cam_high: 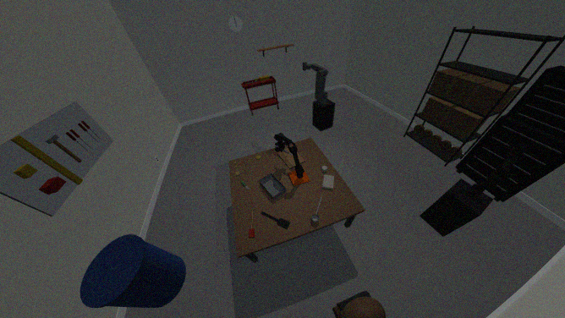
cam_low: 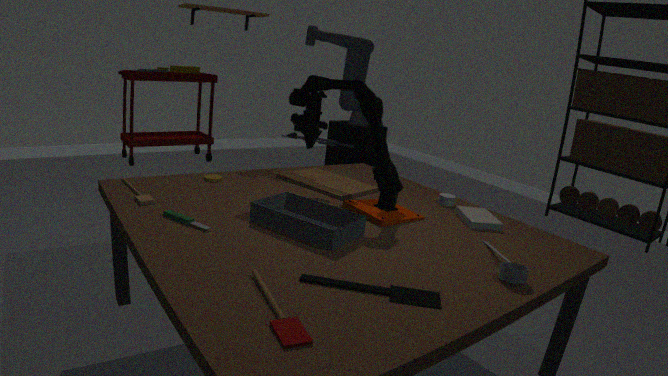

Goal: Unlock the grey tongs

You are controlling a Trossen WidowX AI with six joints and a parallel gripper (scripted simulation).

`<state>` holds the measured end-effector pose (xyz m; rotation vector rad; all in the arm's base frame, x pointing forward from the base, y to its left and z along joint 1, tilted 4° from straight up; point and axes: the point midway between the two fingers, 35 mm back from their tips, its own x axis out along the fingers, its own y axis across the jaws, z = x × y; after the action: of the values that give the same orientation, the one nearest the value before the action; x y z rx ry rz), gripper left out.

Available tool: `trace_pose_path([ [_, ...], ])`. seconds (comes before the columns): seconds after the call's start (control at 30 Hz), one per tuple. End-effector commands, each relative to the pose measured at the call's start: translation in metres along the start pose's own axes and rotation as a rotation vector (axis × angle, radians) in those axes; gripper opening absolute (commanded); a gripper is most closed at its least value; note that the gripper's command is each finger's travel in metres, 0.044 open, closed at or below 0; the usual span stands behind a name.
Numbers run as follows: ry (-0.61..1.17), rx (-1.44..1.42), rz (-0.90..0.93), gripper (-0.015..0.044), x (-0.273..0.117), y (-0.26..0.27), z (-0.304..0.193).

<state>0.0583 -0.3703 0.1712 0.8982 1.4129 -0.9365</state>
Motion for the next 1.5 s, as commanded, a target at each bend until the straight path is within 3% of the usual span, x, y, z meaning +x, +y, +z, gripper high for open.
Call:
trace_pose_path([
  [0.0, -0.012, 0.077, -0.01, -0.015, -0.005, -0.023, -0.009],
  [0.43, -0.004, 0.329, -0.02, -0.015, -0.005, -0.096, -0.046],
  [0.73, -0.021, 0.344, -0.022, -0.015, -0.005, -0.1, -0.048],
  [1.47, -0.403, 0.383, -0.054, -0.015, -0.016, -0.107, -0.042],
])
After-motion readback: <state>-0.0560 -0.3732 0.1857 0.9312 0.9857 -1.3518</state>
